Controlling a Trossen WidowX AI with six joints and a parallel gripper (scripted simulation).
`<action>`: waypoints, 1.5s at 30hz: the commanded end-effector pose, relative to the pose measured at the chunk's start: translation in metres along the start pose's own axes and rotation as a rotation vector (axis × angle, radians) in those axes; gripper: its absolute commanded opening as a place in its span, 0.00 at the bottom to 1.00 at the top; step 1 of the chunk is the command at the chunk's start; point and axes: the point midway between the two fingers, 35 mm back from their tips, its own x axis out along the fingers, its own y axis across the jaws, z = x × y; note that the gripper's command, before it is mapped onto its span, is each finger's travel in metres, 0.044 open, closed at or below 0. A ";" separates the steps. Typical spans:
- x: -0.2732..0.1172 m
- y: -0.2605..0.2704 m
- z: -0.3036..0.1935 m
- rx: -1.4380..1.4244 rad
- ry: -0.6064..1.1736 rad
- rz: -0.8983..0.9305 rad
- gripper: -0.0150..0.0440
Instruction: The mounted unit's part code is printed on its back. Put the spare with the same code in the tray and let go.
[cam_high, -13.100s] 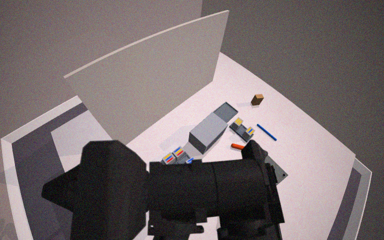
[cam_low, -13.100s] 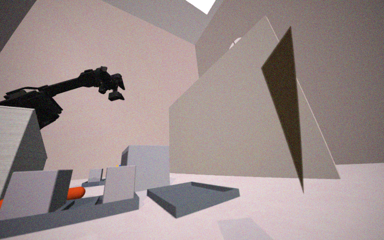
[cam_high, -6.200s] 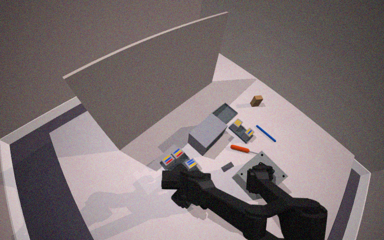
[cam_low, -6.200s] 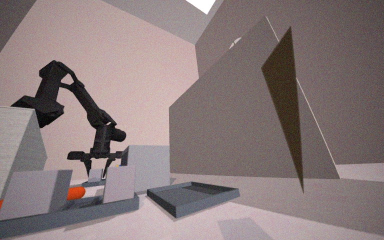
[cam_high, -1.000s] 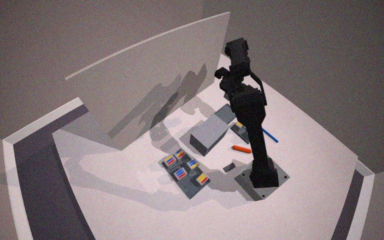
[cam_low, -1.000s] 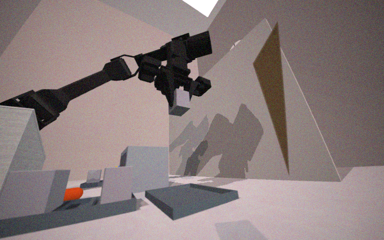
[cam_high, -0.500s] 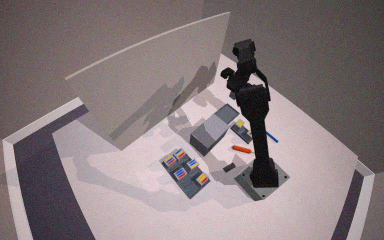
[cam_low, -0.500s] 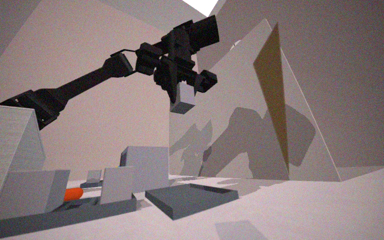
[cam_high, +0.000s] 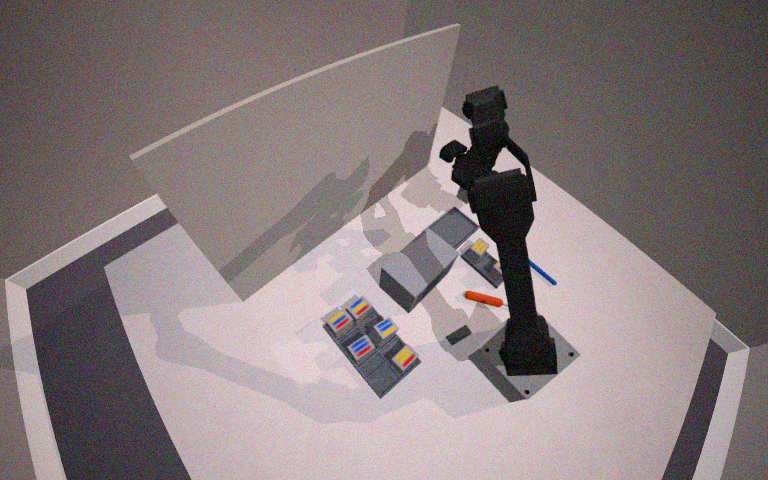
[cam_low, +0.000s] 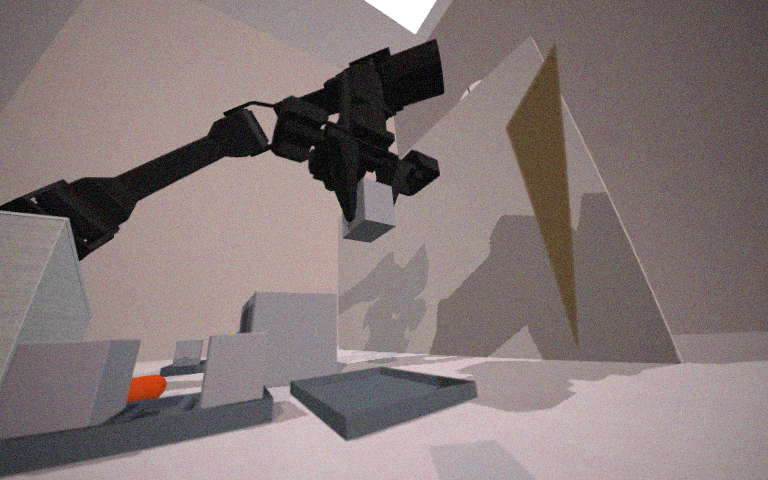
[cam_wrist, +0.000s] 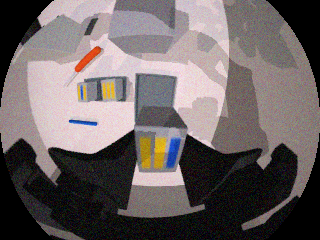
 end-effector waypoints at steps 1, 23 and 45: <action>0.007 -0.001 -0.001 0.006 -0.003 -0.001 0.25; 0.032 -0.003 -0.002 0.006 -0.003 -0.002 0.25; 0.058 -0.004 -0.002 0.006 -0.003 -0.002 0.25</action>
